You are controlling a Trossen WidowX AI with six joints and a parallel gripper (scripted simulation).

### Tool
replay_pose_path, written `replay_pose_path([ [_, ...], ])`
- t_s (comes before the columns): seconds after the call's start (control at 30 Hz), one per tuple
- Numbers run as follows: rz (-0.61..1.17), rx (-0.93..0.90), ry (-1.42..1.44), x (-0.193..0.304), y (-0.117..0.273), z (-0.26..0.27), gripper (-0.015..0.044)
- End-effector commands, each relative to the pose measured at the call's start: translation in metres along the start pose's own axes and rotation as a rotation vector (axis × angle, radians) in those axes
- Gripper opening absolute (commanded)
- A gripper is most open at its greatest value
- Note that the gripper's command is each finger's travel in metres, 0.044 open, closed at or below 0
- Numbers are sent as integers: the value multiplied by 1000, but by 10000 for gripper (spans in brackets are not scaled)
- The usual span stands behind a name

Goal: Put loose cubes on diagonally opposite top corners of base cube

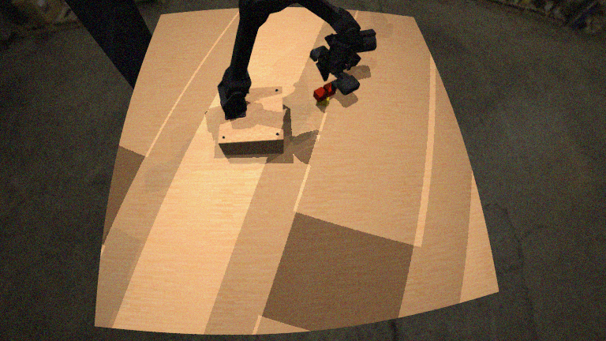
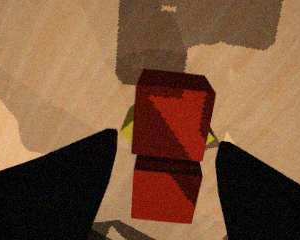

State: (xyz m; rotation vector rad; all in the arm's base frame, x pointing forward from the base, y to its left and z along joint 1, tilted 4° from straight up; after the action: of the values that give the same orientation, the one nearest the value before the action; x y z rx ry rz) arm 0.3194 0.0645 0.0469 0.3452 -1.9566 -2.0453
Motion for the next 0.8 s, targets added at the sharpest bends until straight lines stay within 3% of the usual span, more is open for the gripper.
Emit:
replay_pose_path([
  [0.0, -14, 3, 4, -3, 8, -1, 205],
  [0.77, -14, 3, 4, -3, 37, -1, 205],
])
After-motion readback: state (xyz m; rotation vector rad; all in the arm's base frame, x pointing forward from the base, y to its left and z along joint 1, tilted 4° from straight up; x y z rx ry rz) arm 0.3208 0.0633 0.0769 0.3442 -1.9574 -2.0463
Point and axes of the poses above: the point midway between the two fingers, 35 mm back from their tips, its own y axis back along the fingers, its own z axis across the jaws, x = y × z, the point moved 3 cm from there along y, back along the fingers, and after that the axes turned 3 degrees about -y, right-handed, at the moved point
